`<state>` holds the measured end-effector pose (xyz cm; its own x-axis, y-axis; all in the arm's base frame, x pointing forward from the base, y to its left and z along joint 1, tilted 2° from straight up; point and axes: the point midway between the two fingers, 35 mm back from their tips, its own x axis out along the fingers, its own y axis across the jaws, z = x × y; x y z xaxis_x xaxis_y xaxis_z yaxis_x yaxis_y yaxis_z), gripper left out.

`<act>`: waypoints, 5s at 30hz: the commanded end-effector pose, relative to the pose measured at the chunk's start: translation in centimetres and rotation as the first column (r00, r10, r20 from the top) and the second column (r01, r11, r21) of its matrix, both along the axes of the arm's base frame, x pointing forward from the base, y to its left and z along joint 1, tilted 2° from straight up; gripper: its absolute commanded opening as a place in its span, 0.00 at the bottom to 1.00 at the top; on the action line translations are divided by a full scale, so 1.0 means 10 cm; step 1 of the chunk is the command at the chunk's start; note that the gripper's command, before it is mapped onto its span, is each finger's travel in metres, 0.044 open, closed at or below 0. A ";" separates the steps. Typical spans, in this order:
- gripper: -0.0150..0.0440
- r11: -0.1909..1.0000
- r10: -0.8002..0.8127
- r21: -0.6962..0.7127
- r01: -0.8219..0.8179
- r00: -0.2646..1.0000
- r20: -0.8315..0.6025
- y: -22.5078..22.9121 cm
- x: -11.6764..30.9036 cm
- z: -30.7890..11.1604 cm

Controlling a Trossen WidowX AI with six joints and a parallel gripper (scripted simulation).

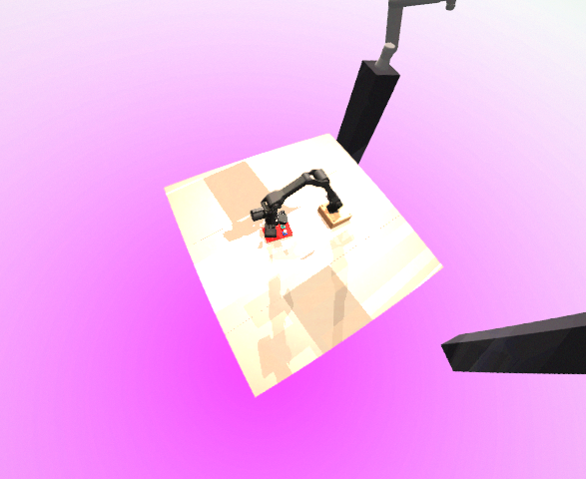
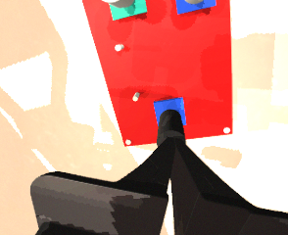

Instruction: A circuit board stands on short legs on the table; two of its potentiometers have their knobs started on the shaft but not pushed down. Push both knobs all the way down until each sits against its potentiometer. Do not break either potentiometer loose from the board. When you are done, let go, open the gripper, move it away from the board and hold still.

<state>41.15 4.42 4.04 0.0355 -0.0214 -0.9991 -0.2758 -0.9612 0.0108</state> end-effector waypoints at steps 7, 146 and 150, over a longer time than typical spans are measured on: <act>0.25 1.000 0.003 -0.005 -0.003 1.000 -0.017 -0.01 0.02 -0.21; 0.25 1.000 0.003 -0.005 -0.003 1.000 -0.017 -0.02 0.03 -0.37; 0.25 1.000 0.003 -0.005 -0.003 1.000 -0.017 -0.02 0.03 -0.37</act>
<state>41.05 4.40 3.35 0.0465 -0.0201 -0.9987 -0.2757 -0.9612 0.0065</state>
